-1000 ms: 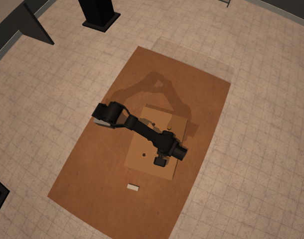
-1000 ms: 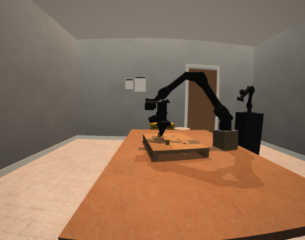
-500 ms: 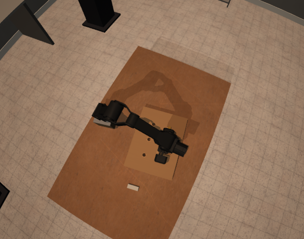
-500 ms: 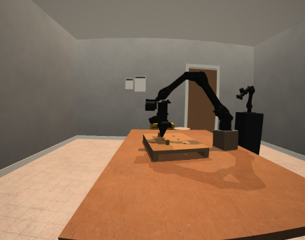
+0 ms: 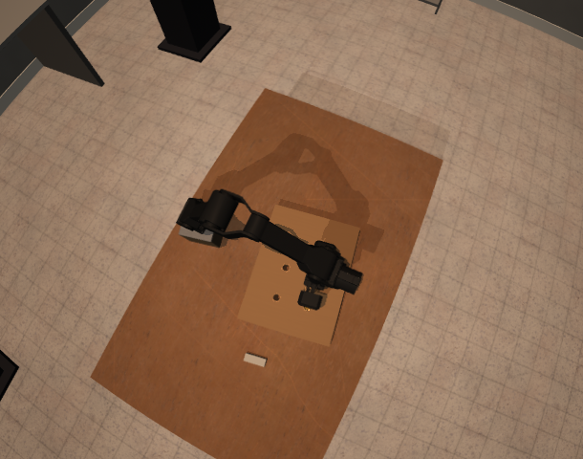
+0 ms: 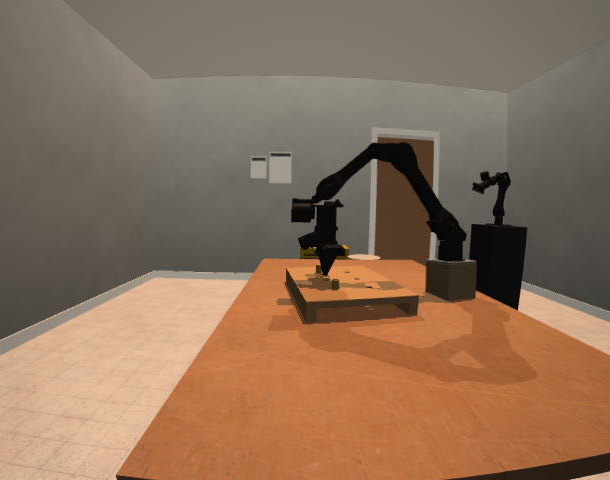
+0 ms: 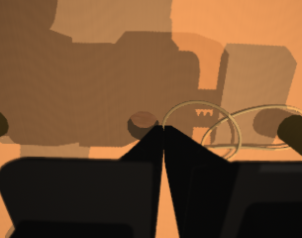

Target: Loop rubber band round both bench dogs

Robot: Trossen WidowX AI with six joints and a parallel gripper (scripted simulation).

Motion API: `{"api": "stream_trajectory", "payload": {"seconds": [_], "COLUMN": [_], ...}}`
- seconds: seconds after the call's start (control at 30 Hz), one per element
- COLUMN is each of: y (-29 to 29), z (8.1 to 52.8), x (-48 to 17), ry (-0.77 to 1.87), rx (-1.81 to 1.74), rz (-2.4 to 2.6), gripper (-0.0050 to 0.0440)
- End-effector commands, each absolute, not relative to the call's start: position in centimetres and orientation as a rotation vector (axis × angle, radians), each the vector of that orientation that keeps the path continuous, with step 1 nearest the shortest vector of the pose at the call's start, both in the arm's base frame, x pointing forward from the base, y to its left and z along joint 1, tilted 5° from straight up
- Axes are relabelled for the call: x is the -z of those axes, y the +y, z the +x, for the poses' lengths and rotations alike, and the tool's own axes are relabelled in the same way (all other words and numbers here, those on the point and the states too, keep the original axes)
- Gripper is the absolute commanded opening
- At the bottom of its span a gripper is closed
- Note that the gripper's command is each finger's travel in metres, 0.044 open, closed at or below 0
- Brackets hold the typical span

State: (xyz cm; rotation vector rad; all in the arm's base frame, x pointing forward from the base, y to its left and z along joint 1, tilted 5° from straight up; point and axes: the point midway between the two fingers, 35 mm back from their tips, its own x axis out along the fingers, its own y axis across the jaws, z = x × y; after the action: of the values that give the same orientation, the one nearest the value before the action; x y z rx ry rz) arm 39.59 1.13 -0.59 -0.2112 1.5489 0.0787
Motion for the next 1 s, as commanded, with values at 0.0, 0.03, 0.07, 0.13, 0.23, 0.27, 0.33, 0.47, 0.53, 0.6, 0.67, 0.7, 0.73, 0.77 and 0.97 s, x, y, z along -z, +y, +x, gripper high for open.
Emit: {"api": "stream_trajectory", "payload": {"seconds": [0.0,0.03,0.07,0.13,0.23,0.27,0.33,0.47,0.53,0.6,0.67,0.7,0.73,0.77,0.97], "y": [2.0,2.0,2.0,2.4,2.9,3.0,3.2,3.3,3.5,3.6,3.8,4.0,4.1,4.3,5.5], "z": [39.7,39.7,39.7,39.6,39.5,39.5,39.5,39.5,39.4,39.4,39.4,39.3,39.3,39.2,39.0], "x": [-0.2,-0.2,-0.2,-0.2,-0.2,-0.2,-0.5,-0.5,-0.3,-0.3,-0.2,-0.2,-0.1,0.0,0.2], "ry": [1.525,1.525,1.525,1.525,1.523,1.522,1.516,1.514,1.519,1.52,1.52,1.521,1.523,1.527,1.527], "rx": [-0.075,-0.075,-0.075,-0.075,-0.075,-0.075,-0.075,-0.075,-0.075,-0.076,-0.076,-0.076,-0.076,-0.076,-0.077], "rz": [-0.212,-0.212,-0.212,-0.212,-0.211,-0.211,-0.211,-0.21,-0.211,-0.211,-0.211,-0.211,-0.211,-0.211,-0.21], "gripper": [-0.005,-0.005,-0.005,-0.005,-0.005,-0.005,-0.005,-0.005,-0.005,-0.005,-0.005,-0.005,-0.005,-0.005,-0.005]}}
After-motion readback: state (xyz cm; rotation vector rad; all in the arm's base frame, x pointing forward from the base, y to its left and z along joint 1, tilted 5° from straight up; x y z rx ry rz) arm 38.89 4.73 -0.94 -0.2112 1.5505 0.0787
